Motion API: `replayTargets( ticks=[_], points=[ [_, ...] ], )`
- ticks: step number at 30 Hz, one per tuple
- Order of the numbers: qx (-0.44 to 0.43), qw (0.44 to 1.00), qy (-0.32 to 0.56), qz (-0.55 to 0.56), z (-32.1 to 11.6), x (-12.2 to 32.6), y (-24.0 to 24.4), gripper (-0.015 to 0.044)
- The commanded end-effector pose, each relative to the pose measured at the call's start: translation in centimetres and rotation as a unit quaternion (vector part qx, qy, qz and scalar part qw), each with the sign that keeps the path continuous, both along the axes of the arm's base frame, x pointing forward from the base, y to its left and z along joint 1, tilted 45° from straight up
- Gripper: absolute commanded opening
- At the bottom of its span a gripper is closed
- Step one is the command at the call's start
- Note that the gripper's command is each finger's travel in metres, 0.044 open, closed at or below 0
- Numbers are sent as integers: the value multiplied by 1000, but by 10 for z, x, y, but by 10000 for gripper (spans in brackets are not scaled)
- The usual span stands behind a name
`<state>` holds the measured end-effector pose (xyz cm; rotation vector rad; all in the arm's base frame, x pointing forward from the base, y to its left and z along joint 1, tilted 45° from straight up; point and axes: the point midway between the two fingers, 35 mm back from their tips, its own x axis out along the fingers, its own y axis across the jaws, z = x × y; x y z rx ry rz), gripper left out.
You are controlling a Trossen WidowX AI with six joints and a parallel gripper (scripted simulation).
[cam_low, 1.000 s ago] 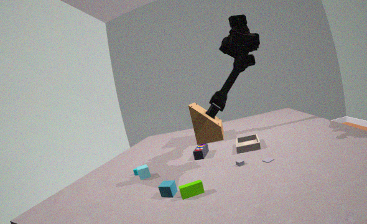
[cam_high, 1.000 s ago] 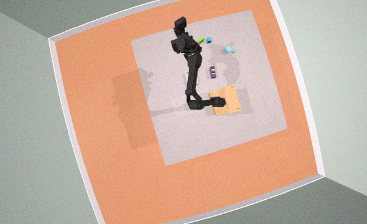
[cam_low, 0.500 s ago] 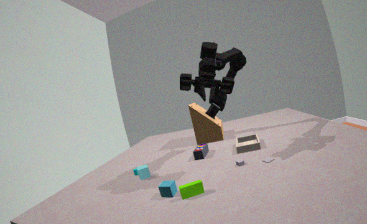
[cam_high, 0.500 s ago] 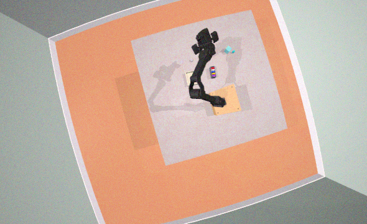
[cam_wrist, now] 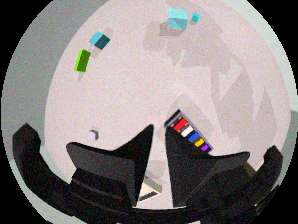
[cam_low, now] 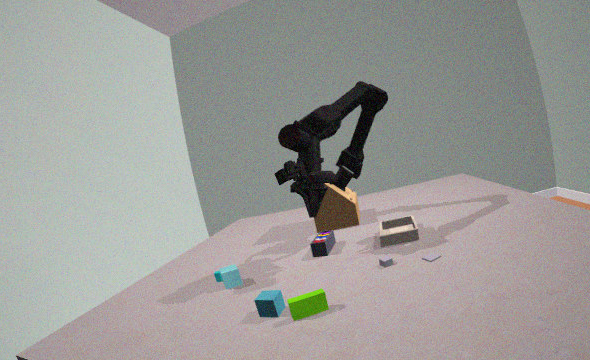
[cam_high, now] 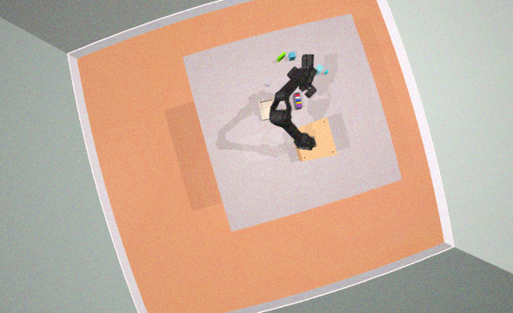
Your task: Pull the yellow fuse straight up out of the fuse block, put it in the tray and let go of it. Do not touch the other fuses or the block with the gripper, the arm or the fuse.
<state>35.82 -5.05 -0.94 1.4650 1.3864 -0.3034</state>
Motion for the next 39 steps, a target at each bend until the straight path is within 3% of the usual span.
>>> replayTargets(
  ticks=[1,39],
  points=[
    [109,947,270,-139,-31,-64,23,63],
    [116,938,291,-149,-46,-72,43,63]
  ],
)
